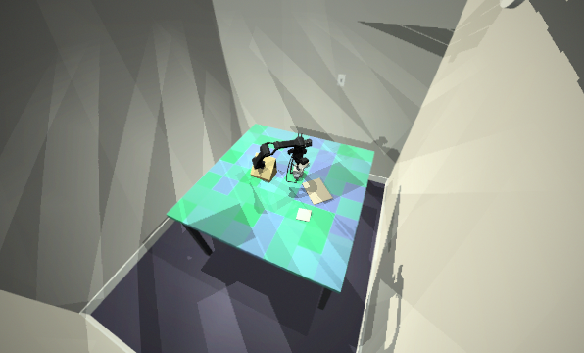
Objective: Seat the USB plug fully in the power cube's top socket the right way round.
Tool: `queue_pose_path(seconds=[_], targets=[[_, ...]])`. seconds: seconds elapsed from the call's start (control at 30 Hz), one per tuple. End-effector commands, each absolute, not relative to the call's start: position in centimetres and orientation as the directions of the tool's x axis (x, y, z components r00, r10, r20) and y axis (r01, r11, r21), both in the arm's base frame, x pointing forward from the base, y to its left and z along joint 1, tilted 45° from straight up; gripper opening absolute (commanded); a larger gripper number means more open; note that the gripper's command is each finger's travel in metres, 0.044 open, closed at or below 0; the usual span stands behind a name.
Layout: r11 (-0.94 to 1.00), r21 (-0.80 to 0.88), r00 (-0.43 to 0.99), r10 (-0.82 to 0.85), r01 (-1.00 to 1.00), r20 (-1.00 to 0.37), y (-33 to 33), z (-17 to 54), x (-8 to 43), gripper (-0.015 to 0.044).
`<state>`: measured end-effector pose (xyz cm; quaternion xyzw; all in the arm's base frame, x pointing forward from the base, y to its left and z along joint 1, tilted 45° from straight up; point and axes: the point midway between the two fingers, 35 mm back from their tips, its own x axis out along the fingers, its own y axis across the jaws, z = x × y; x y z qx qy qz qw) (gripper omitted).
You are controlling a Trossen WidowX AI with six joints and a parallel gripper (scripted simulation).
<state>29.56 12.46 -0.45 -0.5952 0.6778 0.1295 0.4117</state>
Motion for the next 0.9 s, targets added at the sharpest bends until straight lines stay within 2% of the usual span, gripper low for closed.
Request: queue_pose_path(seconds=[0.0,0.53,0.87], targets=[[0.174,-0.234,0.047,-0.7,-0.957,-0.712,12.43,-0.48,29.53,0.0],[-0.12,0.052,0.047,-0.7,-0.991,-0.712,12.43,-0.49,29.53,0.0],[-0.132,0.065,0.047,-0.7,-0.989,-0.712,12.43,-0.49,29.53,0.0]])
